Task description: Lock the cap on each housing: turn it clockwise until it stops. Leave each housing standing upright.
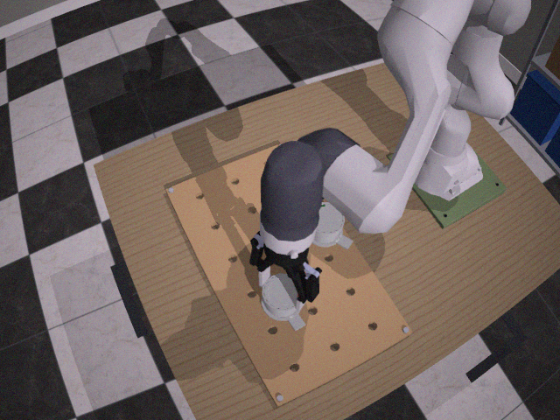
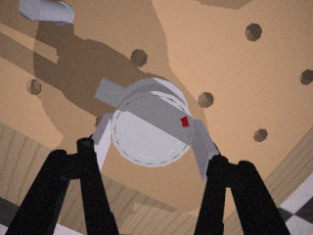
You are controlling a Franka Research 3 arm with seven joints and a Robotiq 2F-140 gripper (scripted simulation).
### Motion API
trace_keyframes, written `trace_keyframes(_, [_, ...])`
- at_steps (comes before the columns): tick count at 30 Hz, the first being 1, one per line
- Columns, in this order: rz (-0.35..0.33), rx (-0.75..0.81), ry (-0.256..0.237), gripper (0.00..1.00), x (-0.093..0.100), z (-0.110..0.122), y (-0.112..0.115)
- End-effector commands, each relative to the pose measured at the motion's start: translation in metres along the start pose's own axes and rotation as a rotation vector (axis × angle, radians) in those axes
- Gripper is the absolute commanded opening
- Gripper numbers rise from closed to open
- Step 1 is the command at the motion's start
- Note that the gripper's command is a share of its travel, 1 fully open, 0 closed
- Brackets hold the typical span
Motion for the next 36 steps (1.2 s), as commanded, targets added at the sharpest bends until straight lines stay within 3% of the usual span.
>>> trace_keyframes(1, [0.001, 0.000, 0.002, 0.10, -0.0018, 0.0000, -0.0007])
trace_keyframes(36, [0.001, 0.026, 0.002, 0.10, -0.0018, 0.0000, -0.0007])
Point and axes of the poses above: the point where the finger pads meet when closed, its own x axis back along the fingers, its own z axis across the jaws, y = z × x, the point moved 1 cm from there along x, back along the fingers, and after that the axes turned 14 degrees about x, right-handed, at the moved point
